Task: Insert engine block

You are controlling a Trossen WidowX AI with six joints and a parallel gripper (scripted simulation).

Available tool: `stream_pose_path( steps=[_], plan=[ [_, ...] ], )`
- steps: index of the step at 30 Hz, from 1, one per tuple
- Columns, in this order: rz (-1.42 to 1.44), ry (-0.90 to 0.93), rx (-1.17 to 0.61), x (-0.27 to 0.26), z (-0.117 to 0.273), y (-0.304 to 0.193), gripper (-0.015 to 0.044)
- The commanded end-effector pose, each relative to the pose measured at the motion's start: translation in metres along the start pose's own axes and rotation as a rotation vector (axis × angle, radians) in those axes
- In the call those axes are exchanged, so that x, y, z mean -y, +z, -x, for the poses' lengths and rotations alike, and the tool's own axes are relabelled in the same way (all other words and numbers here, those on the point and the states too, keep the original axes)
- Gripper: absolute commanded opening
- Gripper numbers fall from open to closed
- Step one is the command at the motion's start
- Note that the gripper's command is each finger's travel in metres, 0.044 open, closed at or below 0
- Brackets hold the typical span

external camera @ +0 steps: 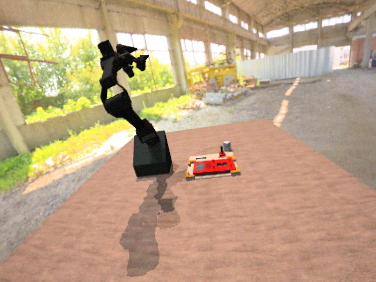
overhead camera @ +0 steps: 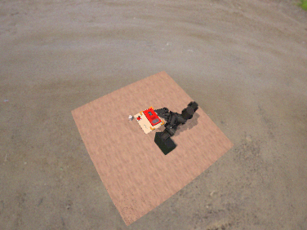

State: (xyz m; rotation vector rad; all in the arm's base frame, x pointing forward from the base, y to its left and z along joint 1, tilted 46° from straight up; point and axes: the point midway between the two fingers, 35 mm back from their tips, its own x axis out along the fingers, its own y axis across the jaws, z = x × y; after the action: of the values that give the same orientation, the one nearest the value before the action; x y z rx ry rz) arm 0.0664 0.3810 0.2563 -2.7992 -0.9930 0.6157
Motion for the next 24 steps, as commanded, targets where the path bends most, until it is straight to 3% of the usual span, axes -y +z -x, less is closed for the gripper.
stream_pose_path(
  steps=[1, 24],
  plan=[
    [0.0, 0.0, 0.0, 0.0, 0.0, 0.0, 0.0426],
    [-0.351, 0.387, 0.018, -0.089, -0.094, 0.002, 0.044]
  ],
)
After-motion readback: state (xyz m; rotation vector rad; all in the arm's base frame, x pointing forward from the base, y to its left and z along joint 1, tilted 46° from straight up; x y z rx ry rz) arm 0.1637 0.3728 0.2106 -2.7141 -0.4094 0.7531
